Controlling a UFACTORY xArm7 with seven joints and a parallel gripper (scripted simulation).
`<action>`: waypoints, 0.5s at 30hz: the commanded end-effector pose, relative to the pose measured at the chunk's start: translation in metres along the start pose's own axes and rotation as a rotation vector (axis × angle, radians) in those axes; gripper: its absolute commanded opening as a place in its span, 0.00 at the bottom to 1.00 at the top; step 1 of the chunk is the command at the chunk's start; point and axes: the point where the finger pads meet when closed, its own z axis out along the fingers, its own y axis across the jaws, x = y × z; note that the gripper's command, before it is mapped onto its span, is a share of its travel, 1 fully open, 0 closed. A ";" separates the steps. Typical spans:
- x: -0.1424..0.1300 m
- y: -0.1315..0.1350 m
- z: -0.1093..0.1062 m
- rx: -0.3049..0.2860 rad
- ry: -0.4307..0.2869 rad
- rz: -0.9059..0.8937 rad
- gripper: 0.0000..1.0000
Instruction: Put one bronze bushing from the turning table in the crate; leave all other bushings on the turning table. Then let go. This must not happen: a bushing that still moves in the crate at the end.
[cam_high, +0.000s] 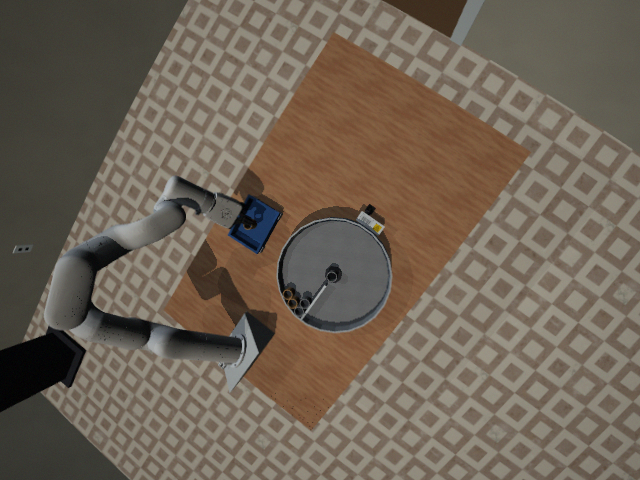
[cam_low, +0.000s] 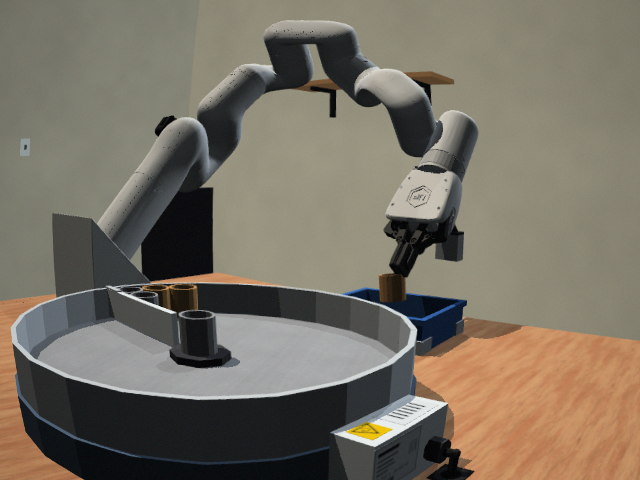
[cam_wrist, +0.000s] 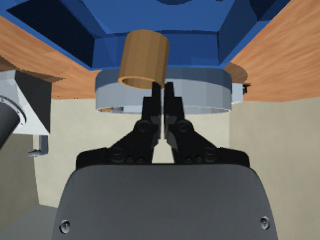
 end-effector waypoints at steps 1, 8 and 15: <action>0.002 0.001 0.002 -0.003 0.001 0.003 0.00; 0.007 0.001 0.008 -0.003 0.001 0.003 0.00; 0.015 0.001 0.018 -0.003 0.001 0.003 0.00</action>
